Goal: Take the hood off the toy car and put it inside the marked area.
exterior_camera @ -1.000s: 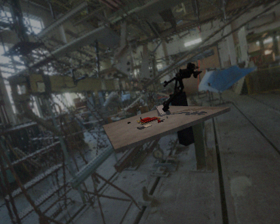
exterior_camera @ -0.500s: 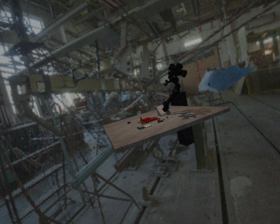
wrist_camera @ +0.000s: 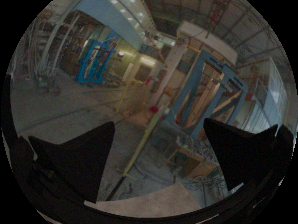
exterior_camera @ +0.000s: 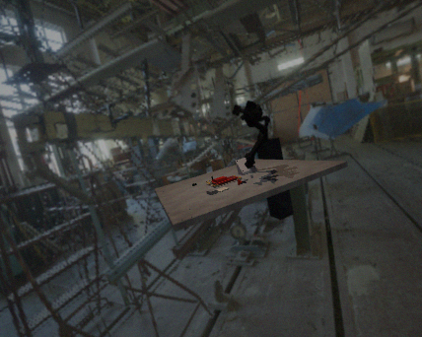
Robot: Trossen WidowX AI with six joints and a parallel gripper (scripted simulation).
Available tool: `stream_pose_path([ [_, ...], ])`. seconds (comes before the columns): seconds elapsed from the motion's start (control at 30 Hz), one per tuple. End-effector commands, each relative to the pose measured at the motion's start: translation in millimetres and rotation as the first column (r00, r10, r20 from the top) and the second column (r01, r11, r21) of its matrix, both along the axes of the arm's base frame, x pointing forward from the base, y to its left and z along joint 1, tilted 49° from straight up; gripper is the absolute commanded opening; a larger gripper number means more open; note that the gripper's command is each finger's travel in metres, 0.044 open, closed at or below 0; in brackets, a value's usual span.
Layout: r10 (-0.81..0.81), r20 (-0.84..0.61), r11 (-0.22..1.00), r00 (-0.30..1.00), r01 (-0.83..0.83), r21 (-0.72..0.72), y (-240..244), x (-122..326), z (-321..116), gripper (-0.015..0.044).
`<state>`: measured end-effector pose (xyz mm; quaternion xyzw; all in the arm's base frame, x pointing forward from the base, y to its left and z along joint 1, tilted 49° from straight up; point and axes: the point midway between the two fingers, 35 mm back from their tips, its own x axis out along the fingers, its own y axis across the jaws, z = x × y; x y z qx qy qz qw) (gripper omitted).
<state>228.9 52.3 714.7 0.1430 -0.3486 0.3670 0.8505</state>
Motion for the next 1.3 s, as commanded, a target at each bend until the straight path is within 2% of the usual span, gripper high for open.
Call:
stream_pose_path([
  [0.0, -0.044, -0.101, 0.999, 0.994, 0.045, 0.006, -7.5, 38.0, -20.6, 0.044],
  [0.33, -0.165, -0.41, 0.986, 0.897, 0.136, -0.098, -31.1, 136.9, -107.3, 0.044],
  [0.67, -0.248, -0.674, 0.966, 0.696, 0.123, -0.229, -54.1, 203.2, -219.6, 0.044],
  [0.97, -0.283, -0.851, 0.951, 0.444, 0.011, -0.31, -70.4, 228.2, -333.5, 0.044],
  [1.27, -0.271, -0.952, 0.939, 0.143, -0.177, -0.294, -78.4, 215.5, -447.0, 0.044],
])
